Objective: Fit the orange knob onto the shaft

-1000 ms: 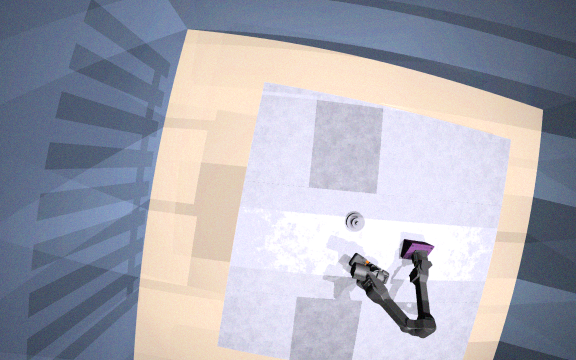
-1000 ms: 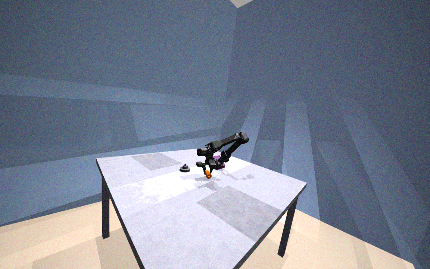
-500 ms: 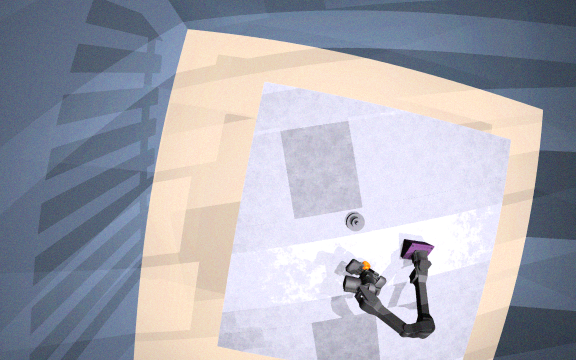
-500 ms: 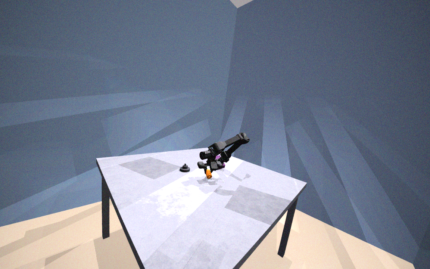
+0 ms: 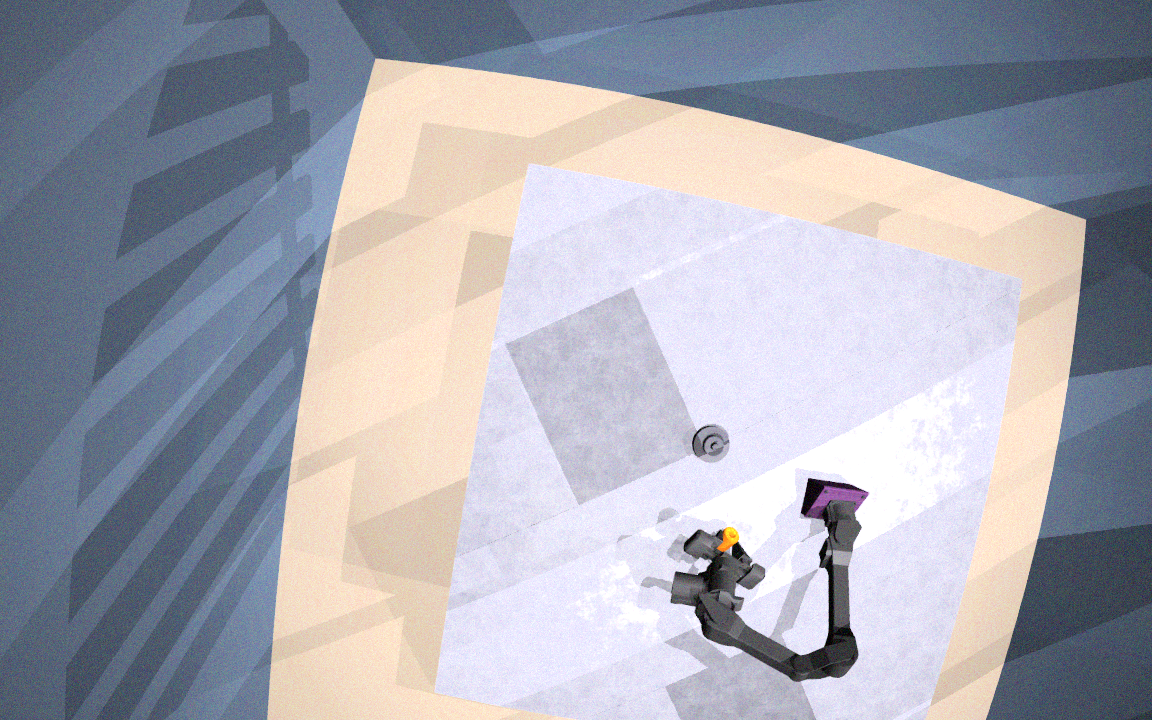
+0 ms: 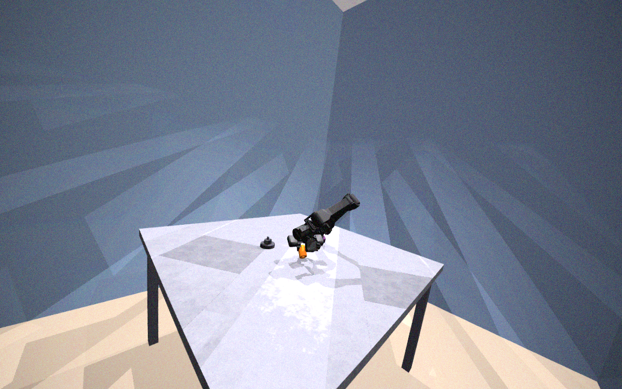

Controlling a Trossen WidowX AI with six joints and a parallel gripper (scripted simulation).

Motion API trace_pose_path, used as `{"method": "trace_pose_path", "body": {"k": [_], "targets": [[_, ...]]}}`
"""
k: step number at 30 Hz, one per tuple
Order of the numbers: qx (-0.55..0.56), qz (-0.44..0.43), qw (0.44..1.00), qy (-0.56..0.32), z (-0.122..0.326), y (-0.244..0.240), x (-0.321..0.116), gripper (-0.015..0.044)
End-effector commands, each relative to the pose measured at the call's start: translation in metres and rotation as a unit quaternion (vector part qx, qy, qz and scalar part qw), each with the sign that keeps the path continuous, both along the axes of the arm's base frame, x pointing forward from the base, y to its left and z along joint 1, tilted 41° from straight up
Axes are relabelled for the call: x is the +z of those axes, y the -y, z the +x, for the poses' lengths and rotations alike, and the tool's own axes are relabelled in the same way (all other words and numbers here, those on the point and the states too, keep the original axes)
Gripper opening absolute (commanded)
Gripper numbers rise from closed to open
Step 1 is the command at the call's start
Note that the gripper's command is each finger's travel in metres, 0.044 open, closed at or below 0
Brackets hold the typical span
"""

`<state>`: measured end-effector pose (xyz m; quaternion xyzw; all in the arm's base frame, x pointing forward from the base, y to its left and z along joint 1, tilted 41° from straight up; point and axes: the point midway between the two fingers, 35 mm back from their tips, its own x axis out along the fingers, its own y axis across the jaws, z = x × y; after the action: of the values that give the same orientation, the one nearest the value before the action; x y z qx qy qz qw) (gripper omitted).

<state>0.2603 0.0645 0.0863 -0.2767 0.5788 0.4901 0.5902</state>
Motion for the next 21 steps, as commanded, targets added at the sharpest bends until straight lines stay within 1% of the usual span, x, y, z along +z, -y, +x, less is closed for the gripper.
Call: {"method": "trace_pose_path", "body": {"k": [1,21], "targets": [[0.010,-0.037,0.999,-0.014,0.002,-0.003,0.003,0.0179],[0.052,-0.190,0.977,-0.076,0.012,-0.020,0.015,0.0179]]}}
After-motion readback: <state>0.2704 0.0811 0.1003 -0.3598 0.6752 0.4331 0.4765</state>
